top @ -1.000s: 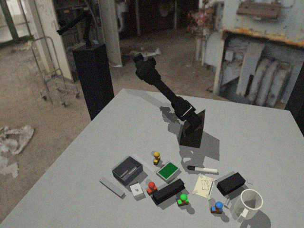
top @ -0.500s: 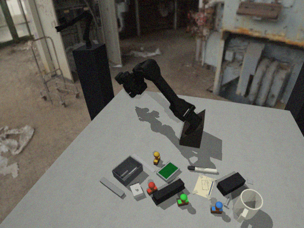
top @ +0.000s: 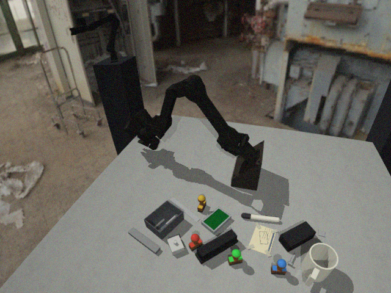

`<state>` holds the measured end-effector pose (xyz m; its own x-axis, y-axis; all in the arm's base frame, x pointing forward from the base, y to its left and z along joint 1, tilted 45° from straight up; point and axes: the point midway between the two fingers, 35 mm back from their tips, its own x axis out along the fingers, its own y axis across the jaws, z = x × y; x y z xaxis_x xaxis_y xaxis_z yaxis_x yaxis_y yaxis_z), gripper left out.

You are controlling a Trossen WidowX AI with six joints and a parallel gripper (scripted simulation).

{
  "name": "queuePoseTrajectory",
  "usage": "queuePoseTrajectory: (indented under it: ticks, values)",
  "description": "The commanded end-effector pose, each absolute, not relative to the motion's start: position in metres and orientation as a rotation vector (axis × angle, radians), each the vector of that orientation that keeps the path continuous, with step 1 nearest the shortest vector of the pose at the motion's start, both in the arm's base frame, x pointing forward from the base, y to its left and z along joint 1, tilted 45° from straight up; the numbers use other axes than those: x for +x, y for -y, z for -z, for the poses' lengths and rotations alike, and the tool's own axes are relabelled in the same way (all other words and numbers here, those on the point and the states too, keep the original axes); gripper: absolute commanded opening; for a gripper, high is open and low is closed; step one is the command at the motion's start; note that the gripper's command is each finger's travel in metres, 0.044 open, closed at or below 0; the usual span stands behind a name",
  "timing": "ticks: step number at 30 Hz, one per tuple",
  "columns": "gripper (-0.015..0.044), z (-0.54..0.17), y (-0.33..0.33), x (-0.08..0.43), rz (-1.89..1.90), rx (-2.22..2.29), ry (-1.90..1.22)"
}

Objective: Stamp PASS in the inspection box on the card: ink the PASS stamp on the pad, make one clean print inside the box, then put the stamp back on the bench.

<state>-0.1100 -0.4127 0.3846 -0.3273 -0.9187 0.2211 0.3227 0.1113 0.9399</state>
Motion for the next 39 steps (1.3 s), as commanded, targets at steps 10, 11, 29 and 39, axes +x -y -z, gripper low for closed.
queuePoseTrajectory:
  ticks: [10, 11, 29, 39]
  values:
    - [0.0218, -0.361, 0.439, 0.055, 1.375, 0.812, 0.868]
    - [0.0218, -0.358, 0.438, 0.07, 1.364, 0.821, 0.833]
    - [0.0218, -0.26, 0.351, 0.315, 1.154, 0.92, 0.096]
    - [0.0218, -0.175, 0.264, 0.385, 1.099, 0.759, -0.386]
